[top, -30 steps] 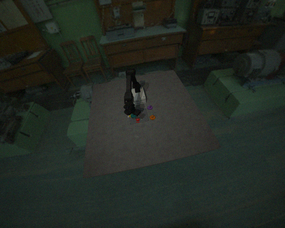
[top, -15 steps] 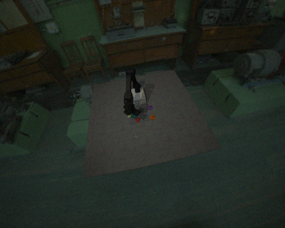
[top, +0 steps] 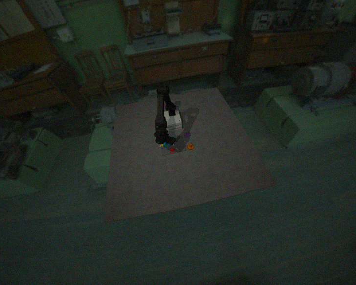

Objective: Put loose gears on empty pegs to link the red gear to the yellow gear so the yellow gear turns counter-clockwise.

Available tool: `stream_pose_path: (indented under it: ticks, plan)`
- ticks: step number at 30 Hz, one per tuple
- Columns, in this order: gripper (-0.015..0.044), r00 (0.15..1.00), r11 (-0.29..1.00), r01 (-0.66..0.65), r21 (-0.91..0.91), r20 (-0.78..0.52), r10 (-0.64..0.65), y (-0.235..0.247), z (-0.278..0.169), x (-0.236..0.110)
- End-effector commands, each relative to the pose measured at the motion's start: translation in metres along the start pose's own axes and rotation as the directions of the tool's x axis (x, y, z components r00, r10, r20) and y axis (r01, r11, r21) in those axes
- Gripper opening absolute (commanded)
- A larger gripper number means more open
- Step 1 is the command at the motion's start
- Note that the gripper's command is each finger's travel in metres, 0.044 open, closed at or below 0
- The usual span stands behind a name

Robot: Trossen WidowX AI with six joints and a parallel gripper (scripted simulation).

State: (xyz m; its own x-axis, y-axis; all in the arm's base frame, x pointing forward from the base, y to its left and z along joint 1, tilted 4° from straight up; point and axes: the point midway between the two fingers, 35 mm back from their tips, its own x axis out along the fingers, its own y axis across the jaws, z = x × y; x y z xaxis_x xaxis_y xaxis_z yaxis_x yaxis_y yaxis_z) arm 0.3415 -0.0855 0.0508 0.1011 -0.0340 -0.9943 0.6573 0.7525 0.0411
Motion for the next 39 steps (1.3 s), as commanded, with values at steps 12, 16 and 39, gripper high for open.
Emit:
stream_pose_path:
  ticks: [12,16,39]
  plan:
    - [0.0,1.0,0.999,-0.001,-0.048,-0.004,0.001,0.0,-0.001,0.022]
    - [0.0,1.0,1.0,-0.001,0.006,-0.004,0.001,0.0,-0.001,0.028]
    - [0.0,1.0,0.995,-0.001,0.096,-0.005,0.001,0.0,-0.001,0.04]
